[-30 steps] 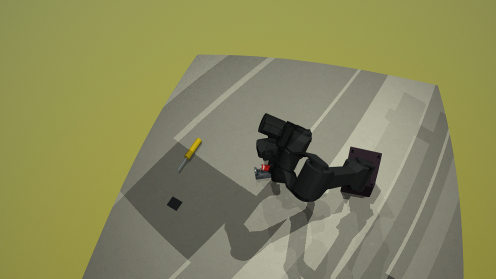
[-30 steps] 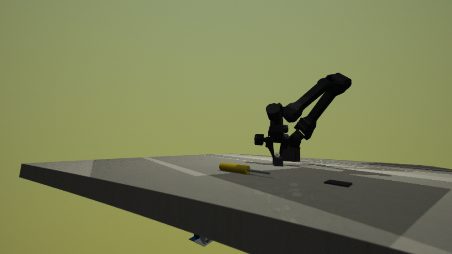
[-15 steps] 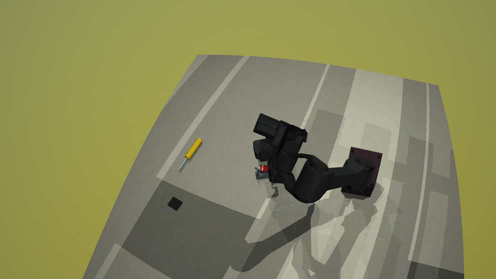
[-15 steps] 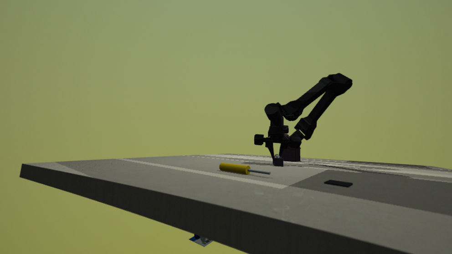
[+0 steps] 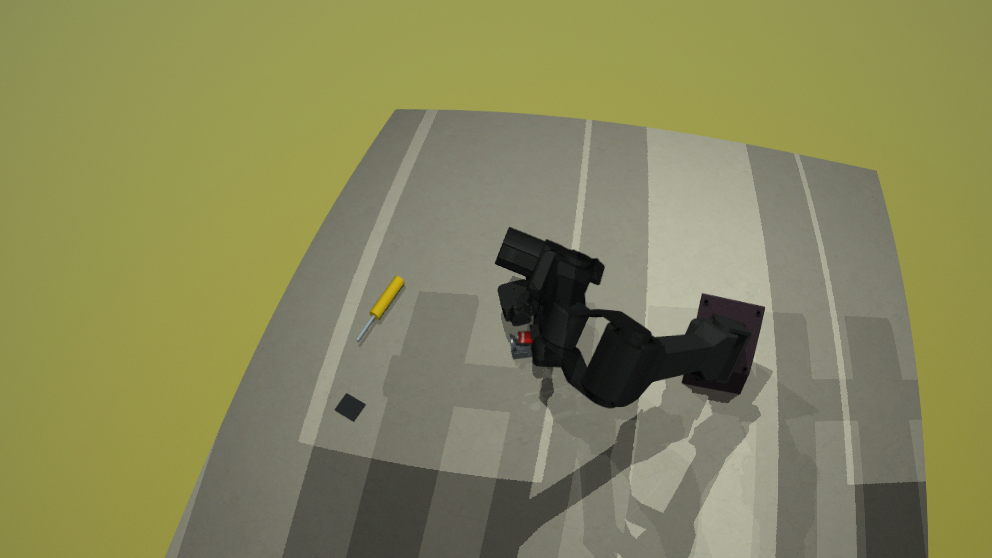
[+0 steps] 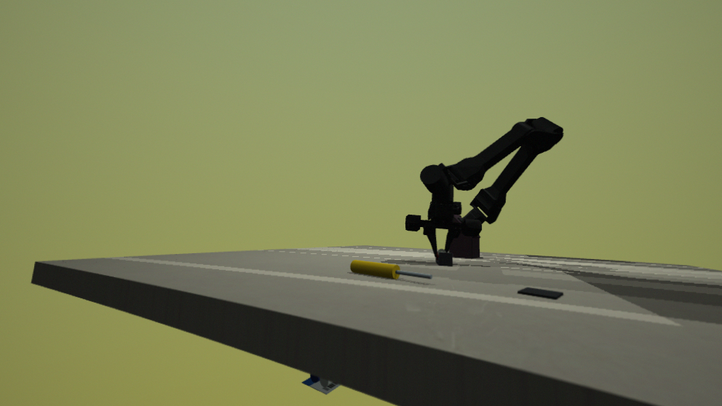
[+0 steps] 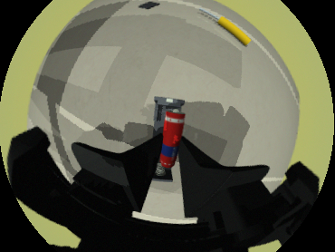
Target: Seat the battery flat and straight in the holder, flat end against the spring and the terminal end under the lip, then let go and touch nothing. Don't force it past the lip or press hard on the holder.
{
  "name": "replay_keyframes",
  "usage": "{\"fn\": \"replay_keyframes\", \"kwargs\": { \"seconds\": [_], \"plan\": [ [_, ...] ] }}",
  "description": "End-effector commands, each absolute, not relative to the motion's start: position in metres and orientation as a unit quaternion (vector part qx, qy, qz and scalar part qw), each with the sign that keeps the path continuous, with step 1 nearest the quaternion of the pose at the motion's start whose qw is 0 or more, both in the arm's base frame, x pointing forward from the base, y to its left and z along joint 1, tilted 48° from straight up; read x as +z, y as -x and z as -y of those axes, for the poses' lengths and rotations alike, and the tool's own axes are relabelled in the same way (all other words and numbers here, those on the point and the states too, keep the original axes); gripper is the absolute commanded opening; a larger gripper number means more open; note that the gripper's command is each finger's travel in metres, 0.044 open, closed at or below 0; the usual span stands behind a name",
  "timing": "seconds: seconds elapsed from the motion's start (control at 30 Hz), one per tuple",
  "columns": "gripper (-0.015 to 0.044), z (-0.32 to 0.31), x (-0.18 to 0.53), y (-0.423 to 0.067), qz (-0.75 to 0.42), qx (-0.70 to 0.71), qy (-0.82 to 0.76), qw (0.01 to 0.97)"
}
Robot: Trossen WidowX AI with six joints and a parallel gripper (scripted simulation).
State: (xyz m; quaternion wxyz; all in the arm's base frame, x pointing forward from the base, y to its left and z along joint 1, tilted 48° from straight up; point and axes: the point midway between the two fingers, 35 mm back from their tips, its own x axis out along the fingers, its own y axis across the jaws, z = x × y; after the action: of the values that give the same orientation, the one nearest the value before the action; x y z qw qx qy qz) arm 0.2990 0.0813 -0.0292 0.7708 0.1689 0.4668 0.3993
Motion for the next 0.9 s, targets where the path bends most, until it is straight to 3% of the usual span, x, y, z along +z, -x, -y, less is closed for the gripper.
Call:
{"fn": "replay_keyframes", "kwargs": {
  "seconds": [0.0,0.87],
  "plan": [
    [0.0061,-0.0803,-0.0363,-0.2971,-0.485,0.395,-0.158,0.764],
    [0.0061,-0.0865,-0.0315,-0.2955,-0.545,0.411,-0.117,0.722]
  ]
}}
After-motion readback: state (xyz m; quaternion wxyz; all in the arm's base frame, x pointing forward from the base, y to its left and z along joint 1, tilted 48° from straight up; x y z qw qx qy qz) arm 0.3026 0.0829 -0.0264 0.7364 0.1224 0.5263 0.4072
